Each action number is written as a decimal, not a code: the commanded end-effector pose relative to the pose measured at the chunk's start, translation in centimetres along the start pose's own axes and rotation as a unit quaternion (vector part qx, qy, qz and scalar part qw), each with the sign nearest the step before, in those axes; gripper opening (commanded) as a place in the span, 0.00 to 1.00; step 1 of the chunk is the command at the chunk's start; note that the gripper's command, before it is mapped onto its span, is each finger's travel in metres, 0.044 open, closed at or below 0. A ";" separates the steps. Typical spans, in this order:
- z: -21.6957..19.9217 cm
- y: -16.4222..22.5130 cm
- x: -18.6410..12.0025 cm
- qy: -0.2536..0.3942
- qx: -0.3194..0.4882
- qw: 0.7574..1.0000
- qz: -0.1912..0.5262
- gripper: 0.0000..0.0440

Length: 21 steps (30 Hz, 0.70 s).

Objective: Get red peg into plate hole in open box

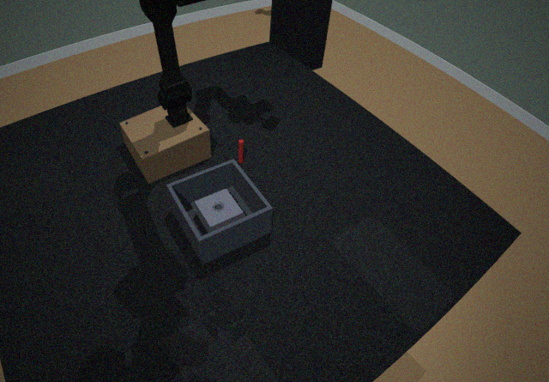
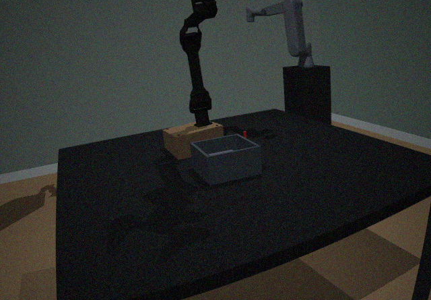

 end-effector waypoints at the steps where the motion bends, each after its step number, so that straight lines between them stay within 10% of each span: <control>1: 0.9 1.2 -0.3 -0.032 0.023 0.999 0.027 1.00; 21: 8.2 8.9 -6.5 -0.241 0.139 0.923 0.264 1.00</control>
Point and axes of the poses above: the point midway between the two fingers, 35 mm back from their tips, its own x axis out along the fingers, its own z axis across the jaws, y = z × x, the point moved 5 cm from there along -x, back along the fingers, and after that the axes turned 9 degrees about -x, right-handed, at the moved point
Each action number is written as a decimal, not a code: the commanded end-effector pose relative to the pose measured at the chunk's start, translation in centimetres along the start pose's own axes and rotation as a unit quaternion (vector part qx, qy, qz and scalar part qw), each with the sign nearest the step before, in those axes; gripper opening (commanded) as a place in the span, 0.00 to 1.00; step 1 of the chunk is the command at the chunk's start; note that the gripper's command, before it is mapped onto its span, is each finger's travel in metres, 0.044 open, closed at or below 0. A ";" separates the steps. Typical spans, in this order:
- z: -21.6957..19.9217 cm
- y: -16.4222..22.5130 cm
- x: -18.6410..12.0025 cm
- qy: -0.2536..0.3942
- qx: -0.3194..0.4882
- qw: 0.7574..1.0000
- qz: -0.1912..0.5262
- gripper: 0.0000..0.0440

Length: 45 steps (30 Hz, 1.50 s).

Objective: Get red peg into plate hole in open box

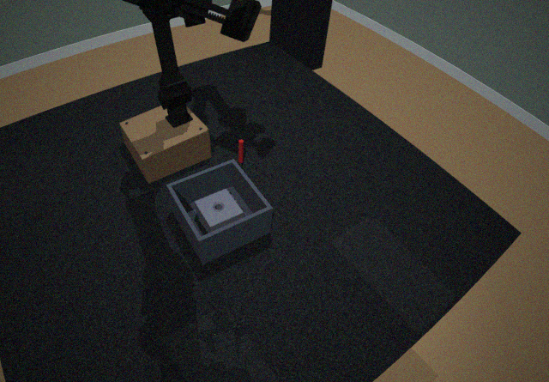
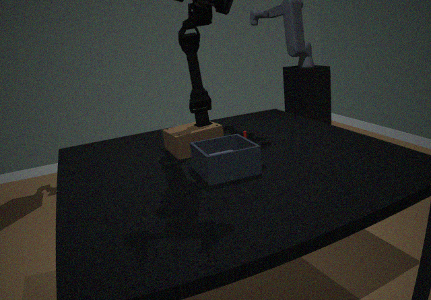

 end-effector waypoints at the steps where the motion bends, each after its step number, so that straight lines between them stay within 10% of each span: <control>1: 0.7 1.5 -0.3 -0.022 0.018 0.999 0.039 1.00; 21: 9.1 9.8 -6.3 -0.186 0.120 0.923 0.315 1.00; 45: 18.0 11.1 -21.3 -0.250 0.194 0.711 0.628 1.00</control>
Point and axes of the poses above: the point midway between the two fingers, 35 mm back from their tips, its own x axis out along the fingers, its own z axis across the jaws, y = z × x, the point moved 5 cm from there along -x, back along the fingers, and after that the axes turned 9 degrees about -x, right-handed, at the moved point
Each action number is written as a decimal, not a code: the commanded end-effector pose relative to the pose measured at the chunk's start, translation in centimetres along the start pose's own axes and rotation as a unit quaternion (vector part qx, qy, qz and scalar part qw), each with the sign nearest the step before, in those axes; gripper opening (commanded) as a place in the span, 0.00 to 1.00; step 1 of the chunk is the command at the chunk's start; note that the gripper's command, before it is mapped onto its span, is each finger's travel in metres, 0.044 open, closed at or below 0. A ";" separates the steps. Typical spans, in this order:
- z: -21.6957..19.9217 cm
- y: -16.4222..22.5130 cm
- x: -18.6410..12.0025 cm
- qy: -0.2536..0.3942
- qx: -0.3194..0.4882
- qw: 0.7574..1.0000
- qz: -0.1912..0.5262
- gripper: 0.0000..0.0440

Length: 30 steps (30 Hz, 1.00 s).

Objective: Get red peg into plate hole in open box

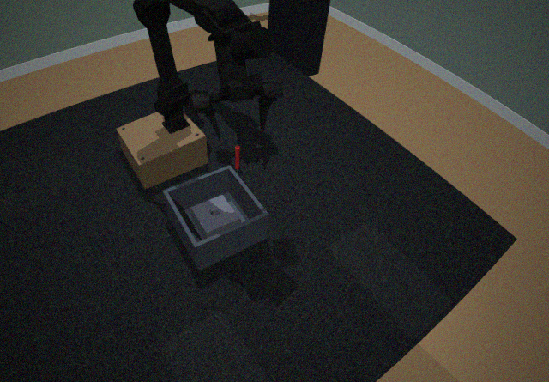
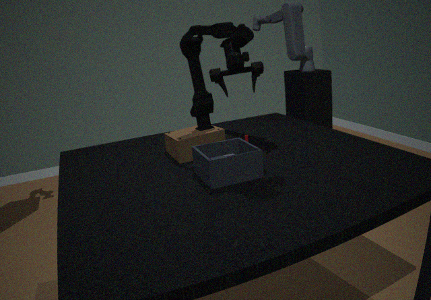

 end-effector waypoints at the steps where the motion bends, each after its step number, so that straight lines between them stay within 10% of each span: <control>1: 0.8 1.9 0.0 0.003 0.018 0.999 0.039 1.00; 30: 4.5 15.3 1.8 0.148 0.106 0.948 0.261 1.00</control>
Point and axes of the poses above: the point midway between the two fingers, 35 mm back from their tips, its own x axis out along the fingers, its own z axis across the jaws, y = z × x, the point moved 5 cm from there along -x, back along the fingers, and after that the axes turned 9 degrees about -x, right-handed, at the moved point
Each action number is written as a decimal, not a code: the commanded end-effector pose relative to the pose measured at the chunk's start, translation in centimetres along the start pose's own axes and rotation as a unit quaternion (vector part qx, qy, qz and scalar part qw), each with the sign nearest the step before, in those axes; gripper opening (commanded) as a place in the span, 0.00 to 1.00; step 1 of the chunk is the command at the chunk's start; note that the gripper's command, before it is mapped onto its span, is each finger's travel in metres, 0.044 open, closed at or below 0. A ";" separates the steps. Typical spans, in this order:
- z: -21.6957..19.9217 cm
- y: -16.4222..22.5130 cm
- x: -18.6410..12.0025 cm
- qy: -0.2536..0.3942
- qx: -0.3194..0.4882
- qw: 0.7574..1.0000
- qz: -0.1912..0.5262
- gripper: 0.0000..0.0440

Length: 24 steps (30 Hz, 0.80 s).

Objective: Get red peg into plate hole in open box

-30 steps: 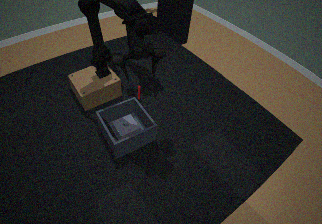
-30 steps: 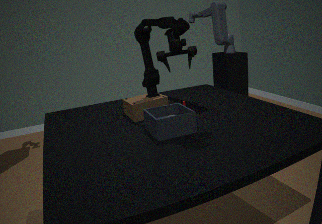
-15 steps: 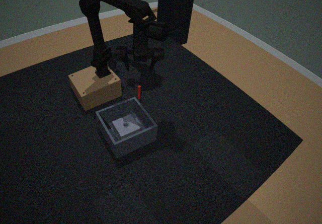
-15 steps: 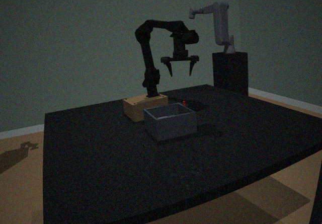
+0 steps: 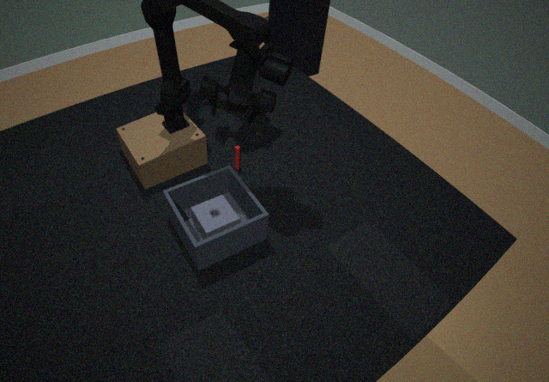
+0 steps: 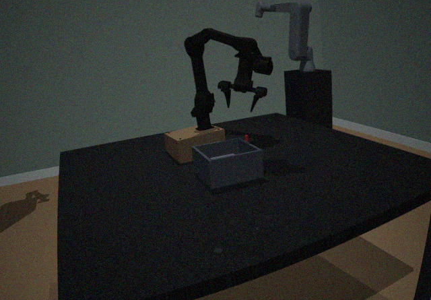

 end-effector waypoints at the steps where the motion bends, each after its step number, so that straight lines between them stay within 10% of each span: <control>1: 0.2 0.6 0.9 0.016 0.005 1.000 0.011 1.00; 24: 3.3 1.5 8.4 0.034 0.012 0.999 0.026 1.00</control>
Point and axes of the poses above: the point midway between the two fingers, 35 mm back from their tips, its own x axis out along the fingers, its own z axis across the jaws, y = z × x, the point moved 5 cm from there along -x, back along the fingers, and after that the axes turned 9 degrees about -x, right-handed, at the moved point
